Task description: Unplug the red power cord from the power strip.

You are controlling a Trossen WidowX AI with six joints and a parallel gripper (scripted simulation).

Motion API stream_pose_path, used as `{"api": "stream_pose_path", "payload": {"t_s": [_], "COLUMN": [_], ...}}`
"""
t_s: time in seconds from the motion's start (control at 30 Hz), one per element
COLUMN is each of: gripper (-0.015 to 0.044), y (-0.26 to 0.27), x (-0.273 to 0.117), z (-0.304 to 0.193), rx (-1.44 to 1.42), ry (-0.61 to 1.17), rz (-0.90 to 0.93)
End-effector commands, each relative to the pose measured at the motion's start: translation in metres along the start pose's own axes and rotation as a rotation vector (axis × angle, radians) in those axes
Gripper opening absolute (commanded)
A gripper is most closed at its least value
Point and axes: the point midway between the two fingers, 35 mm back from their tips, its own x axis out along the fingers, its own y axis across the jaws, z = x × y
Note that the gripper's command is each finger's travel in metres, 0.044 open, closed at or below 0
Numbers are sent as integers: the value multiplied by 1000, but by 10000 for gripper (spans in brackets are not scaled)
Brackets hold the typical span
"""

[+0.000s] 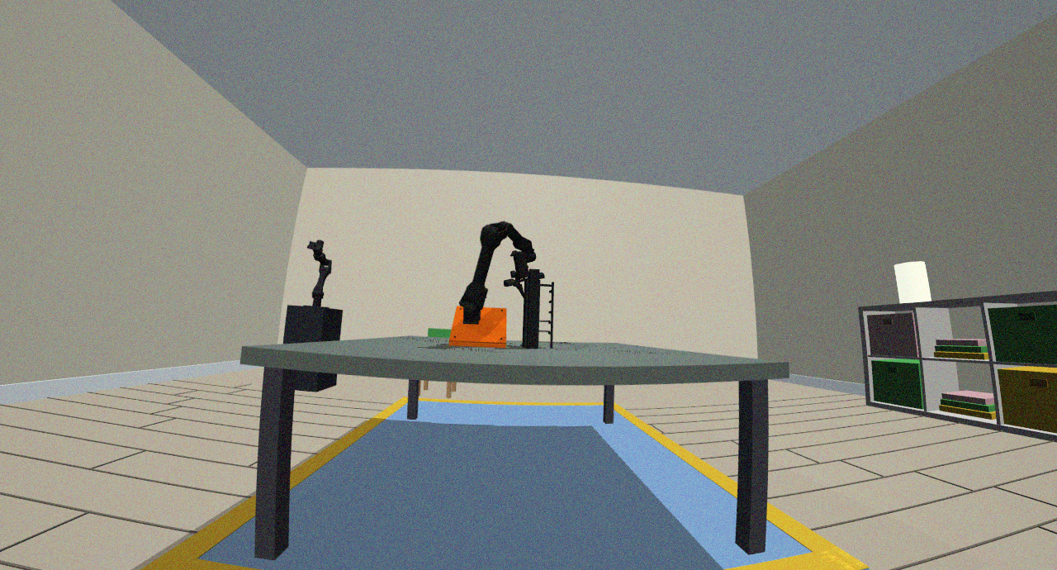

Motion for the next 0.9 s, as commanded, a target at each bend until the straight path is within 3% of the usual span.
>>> {"api": "stream_pose_path", "payload": {"t_s": [0.0,0.87], "gripper": [160,160], "y": [18,22], "x": [32,31], "z": [-40,-70], "rx": [95,107], "ry": [155,181], "rz": [245,282]}}
